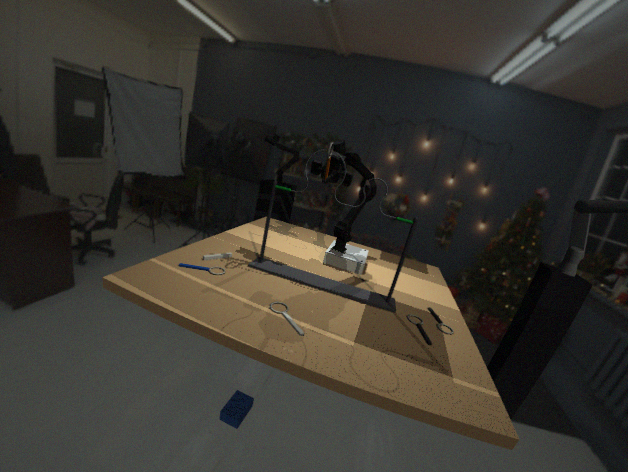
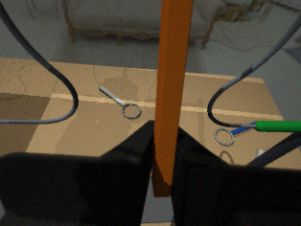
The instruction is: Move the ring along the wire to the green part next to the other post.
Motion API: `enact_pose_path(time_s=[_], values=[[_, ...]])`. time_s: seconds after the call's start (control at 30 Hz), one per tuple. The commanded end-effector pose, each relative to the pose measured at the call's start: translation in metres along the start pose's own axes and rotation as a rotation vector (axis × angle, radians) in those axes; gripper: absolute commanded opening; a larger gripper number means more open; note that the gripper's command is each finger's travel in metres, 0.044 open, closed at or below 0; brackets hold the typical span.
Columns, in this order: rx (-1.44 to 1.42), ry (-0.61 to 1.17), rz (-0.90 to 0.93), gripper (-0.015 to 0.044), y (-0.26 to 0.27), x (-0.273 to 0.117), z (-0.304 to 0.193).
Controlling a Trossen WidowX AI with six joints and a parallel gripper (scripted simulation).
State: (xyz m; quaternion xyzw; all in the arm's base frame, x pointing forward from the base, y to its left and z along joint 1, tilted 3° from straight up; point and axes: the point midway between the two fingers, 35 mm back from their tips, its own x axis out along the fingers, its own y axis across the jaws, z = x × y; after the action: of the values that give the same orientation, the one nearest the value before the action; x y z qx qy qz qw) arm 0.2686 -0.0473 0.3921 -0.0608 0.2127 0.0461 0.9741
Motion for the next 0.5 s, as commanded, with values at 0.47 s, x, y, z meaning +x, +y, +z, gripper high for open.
enact_pose_path(time_s=[0.47], values=[[-0.200, -0.030, -0.117, -0.0150, -0.0072, -0.0001, 0.0002]])
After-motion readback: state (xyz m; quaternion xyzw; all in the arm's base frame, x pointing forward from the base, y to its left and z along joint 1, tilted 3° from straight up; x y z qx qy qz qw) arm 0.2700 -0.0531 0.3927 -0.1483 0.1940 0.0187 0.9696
